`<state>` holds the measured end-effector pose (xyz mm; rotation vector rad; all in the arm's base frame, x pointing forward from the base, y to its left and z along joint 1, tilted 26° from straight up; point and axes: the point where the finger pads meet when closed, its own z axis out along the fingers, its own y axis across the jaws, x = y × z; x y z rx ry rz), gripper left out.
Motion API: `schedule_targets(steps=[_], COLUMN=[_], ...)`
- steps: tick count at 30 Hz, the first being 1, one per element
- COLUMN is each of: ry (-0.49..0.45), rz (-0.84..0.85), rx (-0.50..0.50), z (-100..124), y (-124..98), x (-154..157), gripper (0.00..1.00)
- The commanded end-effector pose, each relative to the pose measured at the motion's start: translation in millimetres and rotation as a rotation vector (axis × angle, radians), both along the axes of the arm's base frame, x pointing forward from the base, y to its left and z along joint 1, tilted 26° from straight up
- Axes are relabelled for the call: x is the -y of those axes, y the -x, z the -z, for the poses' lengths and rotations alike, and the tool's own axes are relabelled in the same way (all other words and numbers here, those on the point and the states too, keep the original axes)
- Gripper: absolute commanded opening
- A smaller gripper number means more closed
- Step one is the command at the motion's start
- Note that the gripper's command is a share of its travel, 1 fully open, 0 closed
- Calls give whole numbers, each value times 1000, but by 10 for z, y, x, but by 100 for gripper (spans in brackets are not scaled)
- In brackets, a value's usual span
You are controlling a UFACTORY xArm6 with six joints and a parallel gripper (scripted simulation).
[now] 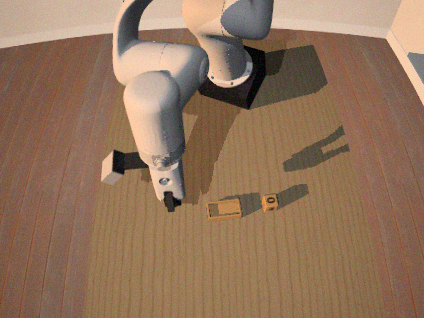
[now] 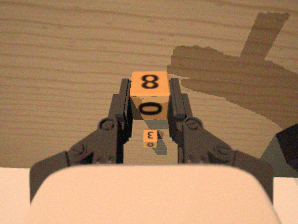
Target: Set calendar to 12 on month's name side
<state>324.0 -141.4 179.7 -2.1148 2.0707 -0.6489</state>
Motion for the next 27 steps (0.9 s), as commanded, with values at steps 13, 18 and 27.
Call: schedule_targets(steps=[13, 18, 27], ry=[1, 1, 1], rz=[0, 0, 0], rx=[2, 2, 2], z=[534, 695, 776], y=[-238, -305, -339], x=[143, 183, 204], gripper=[27, 27, 27])
